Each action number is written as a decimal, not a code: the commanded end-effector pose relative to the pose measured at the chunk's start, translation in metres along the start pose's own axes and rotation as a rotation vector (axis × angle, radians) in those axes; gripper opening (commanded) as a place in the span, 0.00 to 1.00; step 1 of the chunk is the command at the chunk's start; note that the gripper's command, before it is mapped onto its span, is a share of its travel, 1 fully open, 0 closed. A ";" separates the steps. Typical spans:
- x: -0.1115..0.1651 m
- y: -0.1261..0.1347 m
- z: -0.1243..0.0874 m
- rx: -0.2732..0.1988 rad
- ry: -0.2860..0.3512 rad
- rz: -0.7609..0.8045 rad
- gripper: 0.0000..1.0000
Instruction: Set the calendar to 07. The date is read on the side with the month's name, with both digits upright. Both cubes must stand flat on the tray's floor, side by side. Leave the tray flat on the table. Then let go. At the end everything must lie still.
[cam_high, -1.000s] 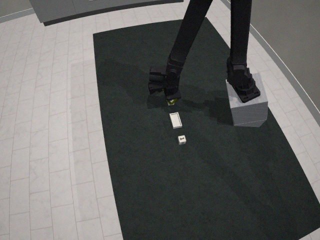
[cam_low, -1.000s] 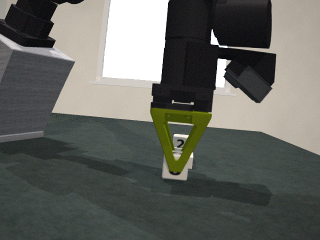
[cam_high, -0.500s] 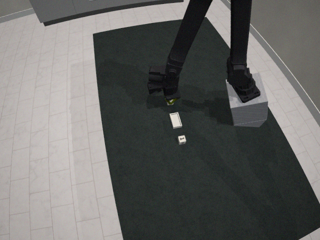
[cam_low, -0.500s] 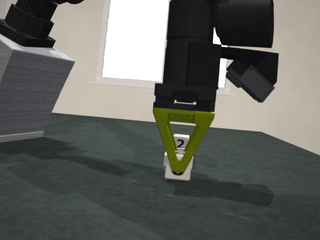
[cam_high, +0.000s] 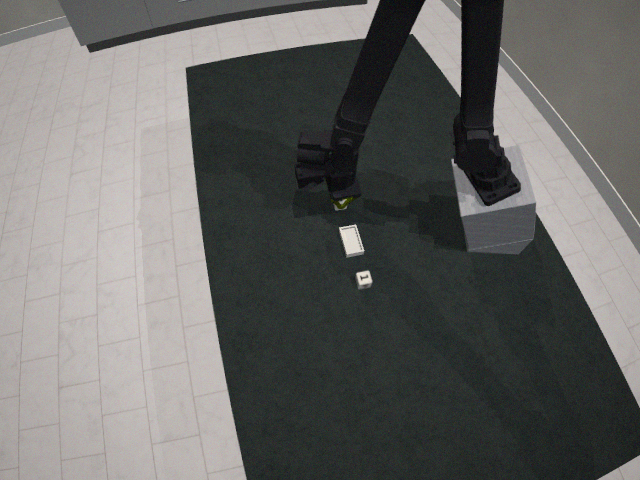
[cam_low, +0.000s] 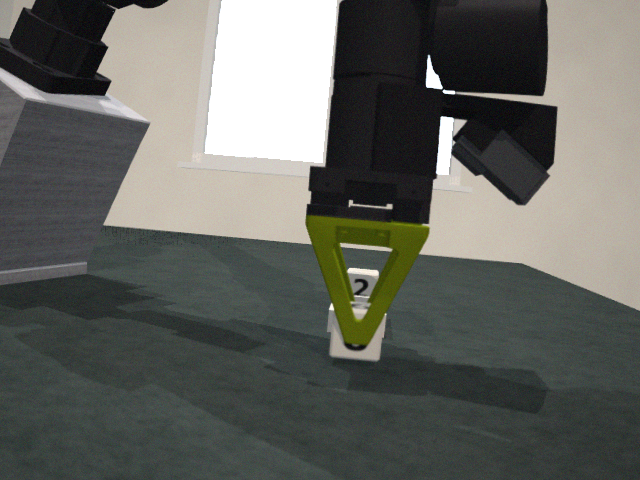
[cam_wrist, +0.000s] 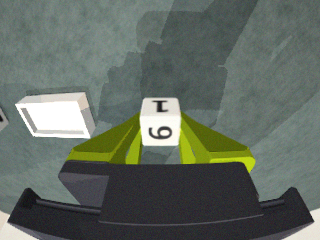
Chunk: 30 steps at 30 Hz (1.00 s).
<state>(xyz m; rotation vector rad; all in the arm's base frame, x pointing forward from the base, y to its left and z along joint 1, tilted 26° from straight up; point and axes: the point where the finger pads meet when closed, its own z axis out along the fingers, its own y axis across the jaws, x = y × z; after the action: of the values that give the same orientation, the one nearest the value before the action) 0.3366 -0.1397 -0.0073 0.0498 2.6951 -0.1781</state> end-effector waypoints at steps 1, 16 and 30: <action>-0.009 0.000 -0.001 0.002 -0.009 0.001 0.26; -0.004 0.002 -0.001 0.002 -0.010 0.000 0.26; -0.003 0.002 -0.001 0.002 -0.011 0.000 0.26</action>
<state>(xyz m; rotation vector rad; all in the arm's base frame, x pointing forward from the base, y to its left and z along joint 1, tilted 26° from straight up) 0.3366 -0.1398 -0.0073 0.0498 2.6950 -0.1782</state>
